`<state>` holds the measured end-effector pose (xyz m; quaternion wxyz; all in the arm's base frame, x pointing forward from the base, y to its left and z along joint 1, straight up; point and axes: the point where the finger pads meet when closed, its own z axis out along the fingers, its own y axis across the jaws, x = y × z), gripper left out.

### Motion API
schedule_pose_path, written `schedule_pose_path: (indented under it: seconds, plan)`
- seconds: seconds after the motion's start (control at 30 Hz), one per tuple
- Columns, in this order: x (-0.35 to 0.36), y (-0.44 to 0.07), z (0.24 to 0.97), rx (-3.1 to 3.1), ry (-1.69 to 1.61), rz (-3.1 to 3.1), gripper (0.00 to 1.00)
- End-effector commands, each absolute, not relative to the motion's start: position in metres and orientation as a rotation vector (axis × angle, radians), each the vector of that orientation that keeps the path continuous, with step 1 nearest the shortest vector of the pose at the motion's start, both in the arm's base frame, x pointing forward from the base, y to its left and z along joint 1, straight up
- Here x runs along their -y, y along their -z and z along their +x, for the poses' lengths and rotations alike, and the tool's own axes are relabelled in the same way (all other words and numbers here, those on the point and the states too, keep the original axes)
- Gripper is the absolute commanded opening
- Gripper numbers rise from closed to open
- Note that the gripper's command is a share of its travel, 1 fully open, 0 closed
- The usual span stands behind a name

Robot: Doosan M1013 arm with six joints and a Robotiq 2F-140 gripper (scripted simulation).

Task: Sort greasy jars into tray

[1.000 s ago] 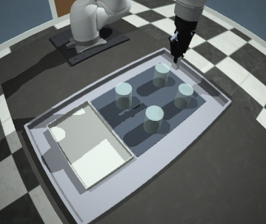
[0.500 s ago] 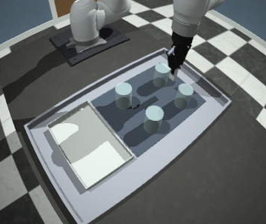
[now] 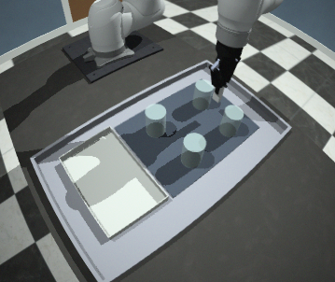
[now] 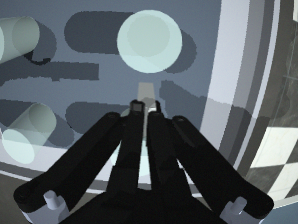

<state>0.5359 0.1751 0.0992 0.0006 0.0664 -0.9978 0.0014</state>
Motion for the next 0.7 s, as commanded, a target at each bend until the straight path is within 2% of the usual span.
schedule_pose_path:
  seconds: [0.0, 0.67]
  plan:
    - [-0.1751, -0.0993, 0.5355, 3.133, -0.004, 0.209, 0.00]
    - [-0.1748, -0.0993, 0.5332, 3.133, -0.004, 0.209, 0.00]
